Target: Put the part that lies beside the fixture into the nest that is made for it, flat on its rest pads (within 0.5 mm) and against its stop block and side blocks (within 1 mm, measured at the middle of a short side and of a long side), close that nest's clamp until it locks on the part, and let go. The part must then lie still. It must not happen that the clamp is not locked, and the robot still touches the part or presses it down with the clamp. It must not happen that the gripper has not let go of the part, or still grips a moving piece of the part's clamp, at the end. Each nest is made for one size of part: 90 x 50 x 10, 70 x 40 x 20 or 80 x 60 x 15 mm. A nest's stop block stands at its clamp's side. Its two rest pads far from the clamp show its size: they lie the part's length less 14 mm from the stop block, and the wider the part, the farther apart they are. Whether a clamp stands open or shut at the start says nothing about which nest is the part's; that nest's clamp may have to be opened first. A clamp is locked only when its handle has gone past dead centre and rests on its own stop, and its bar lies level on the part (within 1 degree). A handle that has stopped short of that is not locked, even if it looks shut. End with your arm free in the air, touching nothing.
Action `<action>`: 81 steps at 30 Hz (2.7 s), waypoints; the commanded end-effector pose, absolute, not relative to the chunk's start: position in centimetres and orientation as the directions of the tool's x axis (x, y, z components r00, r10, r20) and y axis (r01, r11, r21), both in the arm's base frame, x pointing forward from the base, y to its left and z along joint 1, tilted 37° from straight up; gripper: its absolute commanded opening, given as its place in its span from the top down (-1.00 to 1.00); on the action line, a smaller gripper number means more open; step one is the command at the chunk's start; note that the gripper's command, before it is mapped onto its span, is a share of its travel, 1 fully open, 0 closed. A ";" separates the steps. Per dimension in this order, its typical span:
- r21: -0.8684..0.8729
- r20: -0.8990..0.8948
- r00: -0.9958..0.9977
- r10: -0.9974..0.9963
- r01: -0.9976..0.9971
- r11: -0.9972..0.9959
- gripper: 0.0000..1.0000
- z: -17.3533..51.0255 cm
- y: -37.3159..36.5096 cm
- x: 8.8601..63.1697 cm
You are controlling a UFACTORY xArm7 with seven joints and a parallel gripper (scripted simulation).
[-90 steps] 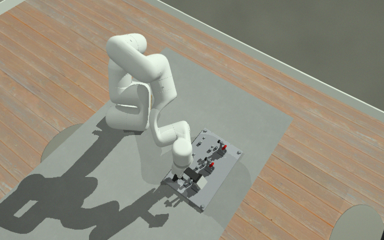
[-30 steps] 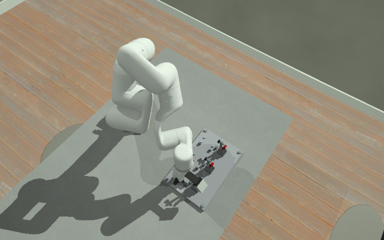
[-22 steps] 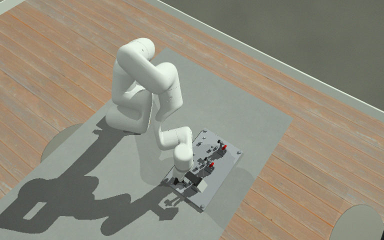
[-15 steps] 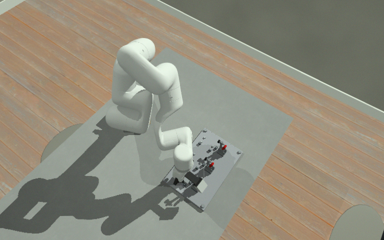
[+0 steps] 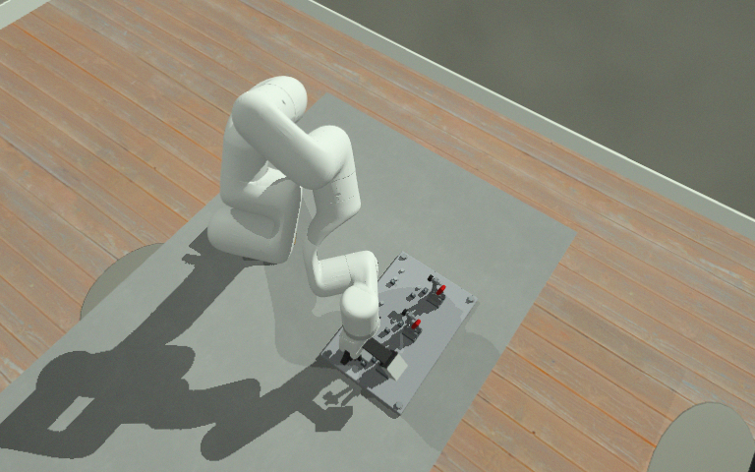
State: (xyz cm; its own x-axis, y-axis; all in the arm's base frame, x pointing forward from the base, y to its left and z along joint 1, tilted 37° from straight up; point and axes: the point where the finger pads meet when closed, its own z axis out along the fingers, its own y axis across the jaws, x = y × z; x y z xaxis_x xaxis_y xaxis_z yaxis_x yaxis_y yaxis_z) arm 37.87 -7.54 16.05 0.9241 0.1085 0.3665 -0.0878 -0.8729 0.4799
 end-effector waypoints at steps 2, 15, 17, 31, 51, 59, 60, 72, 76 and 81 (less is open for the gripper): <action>0.480 0.369 0.923 0.110 -0.087 -0.873 1.00 16.1 -7.5 38.0; 0.480 0.369 0.923 0.110 -0.087 -0.873 1.00 16.1 -7.5 38.0; 0.480 0.369 0.923 0.110 -0.087 -0.873 1.00 16.1 -7.5 38.0; 0.480 0.369 0.923 0.110 -0.087 -0.873 1.00 16.2 -7.6 38.0; 0.480 0.369 0.923 0.110 -0.088 -0.873 1.00 16.2 -7.7 38.0; 0.480 0.369 0.923 0.110 -0.088 -0.873 -1.00 16.2 -7.7 38.0; 0.480 0.369 0.923 0.110 -0.088 -0.873 -1.00 16.2 -7.7 38.0; 0.480 0.369 0.923 0.110 -0.088 -0.873 -1.00 16.2 -7.7 38.0; 0.480 0.369 0.923 0.110 -0.088 -0.873 -1.00 16.2 -7.7 38.0; 0.480 0.369 0.923 0.110 -0.088 -0.873 -1.00 16.2 -7.7 38.0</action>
